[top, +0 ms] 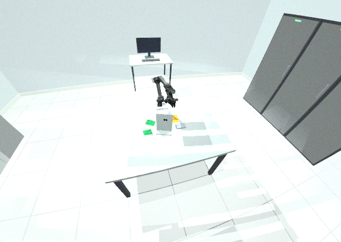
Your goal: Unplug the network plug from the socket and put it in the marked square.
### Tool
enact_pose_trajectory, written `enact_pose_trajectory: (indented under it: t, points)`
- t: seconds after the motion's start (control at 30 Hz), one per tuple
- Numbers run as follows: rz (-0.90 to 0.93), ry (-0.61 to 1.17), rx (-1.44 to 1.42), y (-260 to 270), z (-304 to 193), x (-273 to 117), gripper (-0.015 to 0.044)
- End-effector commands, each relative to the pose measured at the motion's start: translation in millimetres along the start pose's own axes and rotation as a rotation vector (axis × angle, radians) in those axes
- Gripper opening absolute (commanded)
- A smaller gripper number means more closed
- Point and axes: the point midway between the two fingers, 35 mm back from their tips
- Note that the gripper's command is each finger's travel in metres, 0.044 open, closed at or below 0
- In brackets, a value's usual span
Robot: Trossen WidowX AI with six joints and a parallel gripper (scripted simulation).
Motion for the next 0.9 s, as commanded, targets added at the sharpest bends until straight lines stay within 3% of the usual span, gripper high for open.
enact_pose_trajectory:
  t: [0.0, 0.47, 0.8, 0.87]
  points:
    - [-0.003, 0.003, -0.002, 5, 0, -8, 0.0156]
    - [-0.001, 0.003, -0.004, 22, -1, -42, 0.0156]
    - [-0.001, 0.003, -0.004, 22, -1, -42, 0.0419]
    - [-0.001, 0.003, -0.004, 22, -1, -42, 0.044]
Point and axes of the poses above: the point midway between the two fingers, 35 mm back from their tips, its own x axis out along the fingers, its own y axis across the jaws, z = x × y
